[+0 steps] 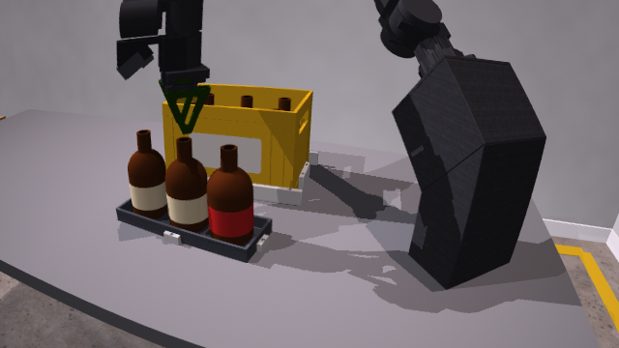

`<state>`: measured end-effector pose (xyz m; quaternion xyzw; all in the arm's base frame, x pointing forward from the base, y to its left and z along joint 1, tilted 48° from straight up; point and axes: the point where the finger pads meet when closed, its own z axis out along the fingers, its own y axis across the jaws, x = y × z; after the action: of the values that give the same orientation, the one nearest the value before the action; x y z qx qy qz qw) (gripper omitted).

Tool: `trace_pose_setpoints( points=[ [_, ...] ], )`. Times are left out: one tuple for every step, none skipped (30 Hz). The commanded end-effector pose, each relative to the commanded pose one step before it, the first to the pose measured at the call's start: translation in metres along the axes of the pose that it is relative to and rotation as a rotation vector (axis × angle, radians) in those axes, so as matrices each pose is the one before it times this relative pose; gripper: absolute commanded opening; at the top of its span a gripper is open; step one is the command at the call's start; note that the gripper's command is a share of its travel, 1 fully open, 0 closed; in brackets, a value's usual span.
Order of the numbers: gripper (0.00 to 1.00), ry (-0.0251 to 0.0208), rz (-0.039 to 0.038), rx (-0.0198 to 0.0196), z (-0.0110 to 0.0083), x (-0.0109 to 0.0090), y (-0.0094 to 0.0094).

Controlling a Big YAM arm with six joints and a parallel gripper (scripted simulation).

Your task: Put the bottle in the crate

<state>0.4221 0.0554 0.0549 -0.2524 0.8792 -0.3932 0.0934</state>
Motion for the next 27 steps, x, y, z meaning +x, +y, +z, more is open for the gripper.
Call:
trace_pose_setpoints(
  points=[
    [0.61, -0.00940, 0.00215, -0.00221, 0.00102, -0.00378, 0.00472],
    [0.61, 0.00000, 0.00000, 0.00000, 0.00000, 0.00000, 0.00000],
    [0.61, 0.00000, 0.00000, 0.00000, 0.00000, 0.00000, 0.00000],
    [0.61, 0.00000, 0.00000, 0.00000, 0.00000, 0.00000, 0.00000],
    [0.61, 0.00000, 0.00000, 0.00000, 0.00000, 0.00000, 0.00000],
    [0.61, 0.00000, 0.00000, 0.00000, 0.00000, 0.00000, 0.00000],
    [0.61, 0.00000, 0.00000, 0.00000, 0.00000, 0.00000, 0.00000],
    [0.61, 0.00000, 0.00000, 0.00000, 0.00000, 0.00000, 0.00000],
    [0.61, 0.00000, 0.00000, 0.00000, 0.00000, 0.00000, 0.00000],
    [0.61, 0.00000, 0.00000, 0.00000, 0.00000, 0.00000, 0.00000],
    [0.61, 0.00000, 0.00000, 0.00000, 0.00000, 0.00000, 0.00000],
    [0.61, 0.00000, 0.00000, 0.00000, 0.00000, 0.00000, 0.00000],
    [0.61, 0.00000, 0.00000, 0.00000, 0.00000, 0.00000, 0.00000],
    [0.61, 0.00000, 0.00000, 0.00000, 0.00000, 0.00000, 0.00000],
    [0.61, 0.00000, 0.00000, 0.00000, 0.00000, -0.00001, 0.00001],
    [0.61, -0.00003, -0.00002, 0.00000, 0.00000, -0.00005, 0.00005],
    [0.61, -0.00007, -0.00004, 0.00000, -0.00001, -0.00012, 0.00011],
    [0.61, -0.00012, -0.00007, -0.00001, -0.00002, -0.00020, 0.00018],
    [0.61, -0.00016, -0.00010, -0.00001, -0.00003, -0.00027, 0.00025],
    [0.61, -0.00027, -0.00003, 0.00000, -0.00006, -0.00034, 0.00028],
    [0.61, -0.00060, 0.00028, 0.00005, -0.00018, -0.00041, 0.00018],
    [0.61, -0.00102, 0.00073, 0.00011, -0.00034, -0.00046, 0.00001],
    [0.61, -0.00140, 0.00116, 0.00017, -0.00049, -0.00049, -0.00017],
    [0.61, -0.00151, 0.00132, 0.00019, -0.00053, -0.00047, -0.00026],
    [0.61, -0.00114, 0.00098, 0.00014, -0.00040, -0.00037, -0.00017],
    [0.61, -0.00044, 0.00029, 0.00004, -0.00014, -0.00023, 0.00004],
    [0.61, -0.00007, -0.00004, -0.00001, -0.00001, -0.00012, 0.00011]
  ],
)
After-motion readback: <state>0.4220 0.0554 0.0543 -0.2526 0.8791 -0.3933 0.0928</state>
